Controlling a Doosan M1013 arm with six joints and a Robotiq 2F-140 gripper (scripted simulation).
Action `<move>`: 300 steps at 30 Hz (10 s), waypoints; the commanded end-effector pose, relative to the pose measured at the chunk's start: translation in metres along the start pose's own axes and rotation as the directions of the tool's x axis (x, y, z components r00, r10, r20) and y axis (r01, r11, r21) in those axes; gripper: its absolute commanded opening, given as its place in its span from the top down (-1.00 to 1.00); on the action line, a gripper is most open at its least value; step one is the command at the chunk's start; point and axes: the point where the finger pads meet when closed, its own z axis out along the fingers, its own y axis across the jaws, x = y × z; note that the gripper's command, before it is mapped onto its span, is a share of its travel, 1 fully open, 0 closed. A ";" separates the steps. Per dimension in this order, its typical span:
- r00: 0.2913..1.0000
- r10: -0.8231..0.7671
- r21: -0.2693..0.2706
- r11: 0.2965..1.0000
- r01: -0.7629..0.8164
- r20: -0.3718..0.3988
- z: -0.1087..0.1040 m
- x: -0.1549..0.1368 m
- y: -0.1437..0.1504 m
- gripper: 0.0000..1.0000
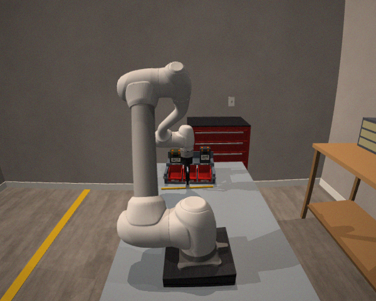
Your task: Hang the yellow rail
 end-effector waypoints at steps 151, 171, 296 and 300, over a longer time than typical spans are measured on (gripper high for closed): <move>0.995 0.103 -0.005 0.995 -0.103 0.005 -0.084 0.022 -0.020 0.80; 0.995 0.103 -0.005 0.995 -0.103 0.005 -0.081 0.021 -0.017 0.80; 0.995 0.103 -0.004 0.995 -0.103 0.005 -0.060 0.022 -0.058 0.80; 0.995 0.104 -0.005 0.995 -0.104 0.006 -0.061 0.022 -0.058 0.80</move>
